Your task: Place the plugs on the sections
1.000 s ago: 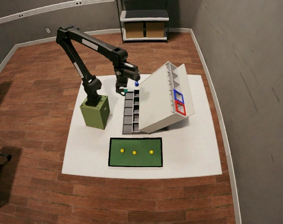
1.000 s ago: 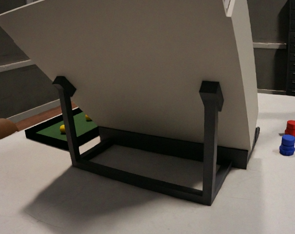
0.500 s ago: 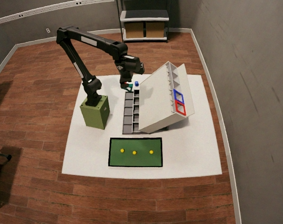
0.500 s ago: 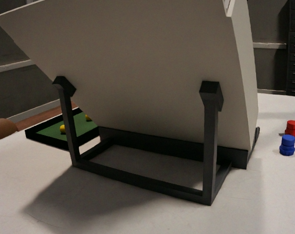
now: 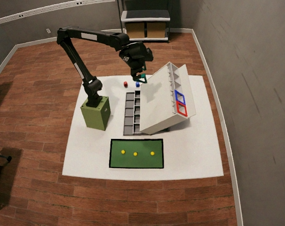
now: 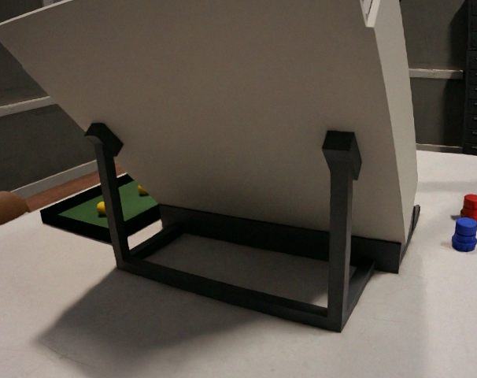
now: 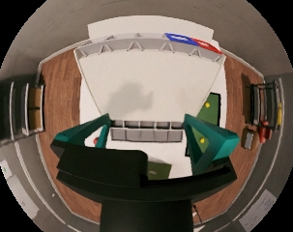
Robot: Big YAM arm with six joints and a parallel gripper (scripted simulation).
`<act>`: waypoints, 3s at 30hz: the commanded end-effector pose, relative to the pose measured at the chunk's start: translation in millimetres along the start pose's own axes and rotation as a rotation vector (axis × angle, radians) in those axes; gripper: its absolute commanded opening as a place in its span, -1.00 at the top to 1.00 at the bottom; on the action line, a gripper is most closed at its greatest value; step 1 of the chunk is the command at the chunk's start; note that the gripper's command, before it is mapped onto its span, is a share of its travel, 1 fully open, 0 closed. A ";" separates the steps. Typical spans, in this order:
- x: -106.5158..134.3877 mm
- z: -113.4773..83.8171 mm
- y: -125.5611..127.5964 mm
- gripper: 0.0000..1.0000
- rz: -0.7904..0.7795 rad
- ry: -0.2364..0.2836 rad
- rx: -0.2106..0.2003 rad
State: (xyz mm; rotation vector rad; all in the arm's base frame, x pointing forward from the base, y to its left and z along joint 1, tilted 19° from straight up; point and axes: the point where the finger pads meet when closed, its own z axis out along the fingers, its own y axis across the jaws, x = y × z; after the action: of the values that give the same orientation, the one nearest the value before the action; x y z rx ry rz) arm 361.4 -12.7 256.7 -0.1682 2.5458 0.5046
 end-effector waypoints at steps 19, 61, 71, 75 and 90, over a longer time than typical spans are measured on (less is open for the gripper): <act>-112.7 -30.0 0.5 -1.00 0.000 -0.308 0.018; -131.4 -34.1 -0.7 -1.00 0.001 -0.367 0.018; -131.4 -34.1 -0.7 -1.00 0.001 -0.367 0.018; -135.1 -36.5 0.7 -1.00 -0.004 -0.374 0.018; -129.3 -26.1 -3.9 -1.00 0.014 -0.352 0.020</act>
State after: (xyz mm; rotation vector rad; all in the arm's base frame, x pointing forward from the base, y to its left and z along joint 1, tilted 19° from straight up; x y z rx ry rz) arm 454.4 -24.5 323.7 -0.0379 2.2463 0.4809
